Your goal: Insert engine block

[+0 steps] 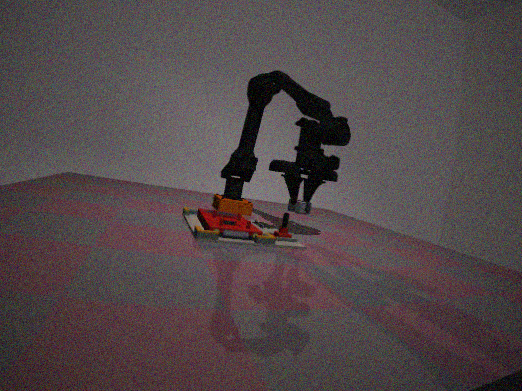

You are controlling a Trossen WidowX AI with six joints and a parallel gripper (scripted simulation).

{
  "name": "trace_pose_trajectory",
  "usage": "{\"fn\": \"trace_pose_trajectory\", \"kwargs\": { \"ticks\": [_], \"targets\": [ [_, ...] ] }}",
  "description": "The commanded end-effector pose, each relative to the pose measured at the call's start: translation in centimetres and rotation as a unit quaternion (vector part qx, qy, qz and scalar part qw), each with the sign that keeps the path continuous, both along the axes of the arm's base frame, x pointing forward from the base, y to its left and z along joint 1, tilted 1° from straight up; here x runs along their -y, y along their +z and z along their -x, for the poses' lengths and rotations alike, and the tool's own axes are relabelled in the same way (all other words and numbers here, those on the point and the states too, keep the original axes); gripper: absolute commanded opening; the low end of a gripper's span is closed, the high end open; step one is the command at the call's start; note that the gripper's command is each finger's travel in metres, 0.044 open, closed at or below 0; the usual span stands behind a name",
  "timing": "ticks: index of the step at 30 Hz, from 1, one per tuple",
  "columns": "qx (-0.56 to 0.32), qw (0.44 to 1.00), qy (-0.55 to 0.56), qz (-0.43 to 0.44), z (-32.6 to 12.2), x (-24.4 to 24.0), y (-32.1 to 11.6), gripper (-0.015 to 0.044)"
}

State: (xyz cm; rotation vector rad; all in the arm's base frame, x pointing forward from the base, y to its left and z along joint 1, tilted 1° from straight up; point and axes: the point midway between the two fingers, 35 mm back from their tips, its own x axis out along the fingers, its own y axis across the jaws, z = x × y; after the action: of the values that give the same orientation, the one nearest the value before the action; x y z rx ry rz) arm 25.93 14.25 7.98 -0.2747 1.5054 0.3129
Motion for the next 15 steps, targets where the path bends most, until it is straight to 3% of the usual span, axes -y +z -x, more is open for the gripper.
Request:
{"fn": "trace_pose_trajectory", "kwargs": {
  "ticks": [1, 15],
  "targets": [
    [0.003, 1.0, -0.004, -0.002, 0.0, 0.0, 1.3, 0.0],
    [-0.005, 1.0, -0.011, 0.001, 0.7, 0.4, 5.7, 0.0]
  ]
}}
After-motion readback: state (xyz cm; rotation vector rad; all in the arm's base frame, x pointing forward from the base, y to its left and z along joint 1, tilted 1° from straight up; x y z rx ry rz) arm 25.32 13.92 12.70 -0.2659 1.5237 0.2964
